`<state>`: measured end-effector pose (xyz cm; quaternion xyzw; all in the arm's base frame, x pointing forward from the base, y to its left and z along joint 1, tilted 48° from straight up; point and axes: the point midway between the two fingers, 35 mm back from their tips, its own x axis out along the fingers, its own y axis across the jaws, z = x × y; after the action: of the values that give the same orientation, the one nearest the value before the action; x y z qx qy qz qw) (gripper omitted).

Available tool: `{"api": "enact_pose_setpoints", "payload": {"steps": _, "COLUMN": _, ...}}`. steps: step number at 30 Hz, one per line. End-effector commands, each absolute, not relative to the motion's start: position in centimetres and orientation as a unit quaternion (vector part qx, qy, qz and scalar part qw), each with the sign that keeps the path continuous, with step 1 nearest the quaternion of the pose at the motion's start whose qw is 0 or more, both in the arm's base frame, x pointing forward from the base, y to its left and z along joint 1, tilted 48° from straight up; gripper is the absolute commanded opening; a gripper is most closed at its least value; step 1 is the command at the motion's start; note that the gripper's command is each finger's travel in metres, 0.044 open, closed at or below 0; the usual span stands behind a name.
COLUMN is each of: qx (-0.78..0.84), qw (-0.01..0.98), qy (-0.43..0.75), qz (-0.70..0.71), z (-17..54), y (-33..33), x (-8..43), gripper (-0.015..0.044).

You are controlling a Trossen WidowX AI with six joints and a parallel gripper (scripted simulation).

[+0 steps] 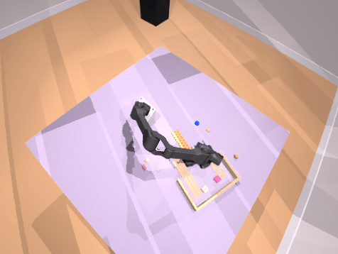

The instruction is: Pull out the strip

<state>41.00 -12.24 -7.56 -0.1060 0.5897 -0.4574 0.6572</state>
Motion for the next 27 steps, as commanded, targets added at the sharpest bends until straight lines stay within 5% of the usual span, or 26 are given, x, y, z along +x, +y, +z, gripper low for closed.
{"api": "enact_pose_setpoints", "payload": {"steps": 1, "qx": -0.106, "qw": 0.657, "qy": 0.590, "qz": -0.457, "z": -7.5, "y": -12.2, "x": 41.0, "gripper": 0.0171}}
{"api": "enact_pose_setpoints", "payload": {"steps": 9, "qx": -0.106, "qw": 0.657, "qy": 0.590, "qz": -0.457, "z": -7.5, "y": -12.2, "x": 41.0, "gripper": 0.0098}}
{"api": "enact_pose_setpoints", "payload": {"steps": 13, "qx": -0.106, "qw": 0.657, "qy": 0.590, "qz": -0.457, "z": -7.4, "y": -12.0, "x": 40.8, "gripper": 0.0000}}
{"api": "enact_pose_setpoints", "payload": {"steps": 27, "qx": -0.109, "qw": 0.655, "qy": 0.592, "qz": -0.456, "z": -4.9, "y": -8.6, "x": 36.1, "gripper": 0.0000}}
